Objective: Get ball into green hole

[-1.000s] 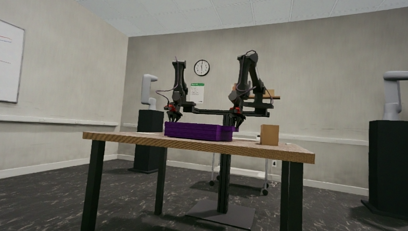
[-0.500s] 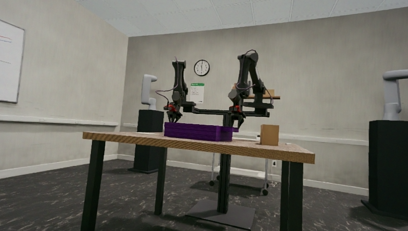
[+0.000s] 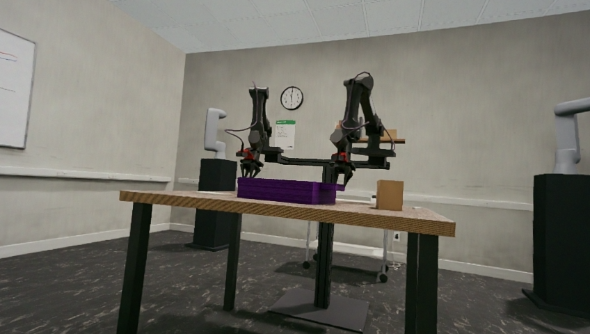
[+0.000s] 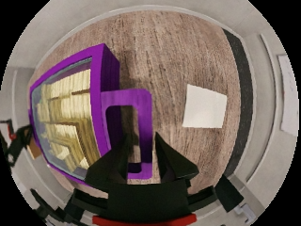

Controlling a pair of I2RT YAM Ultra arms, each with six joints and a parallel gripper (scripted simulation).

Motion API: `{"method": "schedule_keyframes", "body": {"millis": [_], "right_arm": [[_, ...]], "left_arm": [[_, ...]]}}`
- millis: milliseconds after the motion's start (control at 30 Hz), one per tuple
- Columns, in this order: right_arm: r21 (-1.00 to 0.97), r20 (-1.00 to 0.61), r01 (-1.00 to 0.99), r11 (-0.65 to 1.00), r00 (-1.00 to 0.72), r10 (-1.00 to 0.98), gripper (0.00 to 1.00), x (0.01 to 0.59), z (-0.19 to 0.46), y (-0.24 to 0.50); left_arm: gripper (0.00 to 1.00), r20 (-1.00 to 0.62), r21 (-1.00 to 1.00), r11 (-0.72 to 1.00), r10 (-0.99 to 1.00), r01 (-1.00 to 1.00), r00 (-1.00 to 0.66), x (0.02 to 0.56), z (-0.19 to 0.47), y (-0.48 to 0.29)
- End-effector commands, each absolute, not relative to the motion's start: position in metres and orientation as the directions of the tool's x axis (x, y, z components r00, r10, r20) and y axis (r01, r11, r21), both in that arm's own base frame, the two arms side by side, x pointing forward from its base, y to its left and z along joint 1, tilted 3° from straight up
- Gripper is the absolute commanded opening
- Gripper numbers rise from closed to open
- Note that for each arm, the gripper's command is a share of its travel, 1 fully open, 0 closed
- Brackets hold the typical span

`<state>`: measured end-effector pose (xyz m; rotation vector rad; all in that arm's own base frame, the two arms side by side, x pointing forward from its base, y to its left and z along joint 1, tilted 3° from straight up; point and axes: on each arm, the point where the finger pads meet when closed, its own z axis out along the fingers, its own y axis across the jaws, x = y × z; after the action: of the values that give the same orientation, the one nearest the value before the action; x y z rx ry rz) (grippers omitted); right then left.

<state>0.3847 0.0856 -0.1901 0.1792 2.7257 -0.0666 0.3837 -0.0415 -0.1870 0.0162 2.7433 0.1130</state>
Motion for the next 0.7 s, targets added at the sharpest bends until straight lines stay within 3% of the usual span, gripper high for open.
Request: {"method": "schedule_keyframes", "body": {"millis": [0,667], "right_arm": [[-0.01,-0.447,0.139,0.99,-0.887,0.12,0.39,0.402,-0.183,0.091],[-0.01,-0.447,0.139,0.99,-0.887,0.12,0.39,0.402,-0.183,0.091]], "left_arm": [[0.39,-0.42,0.084,0.996,0.027,-0.009,-0.907,0.396,-0.177,-0.041],[0.39,-0.396,0.085,0.996,0.031,-0.003,-0.918,0.371,-0.147,-0.046]]}}
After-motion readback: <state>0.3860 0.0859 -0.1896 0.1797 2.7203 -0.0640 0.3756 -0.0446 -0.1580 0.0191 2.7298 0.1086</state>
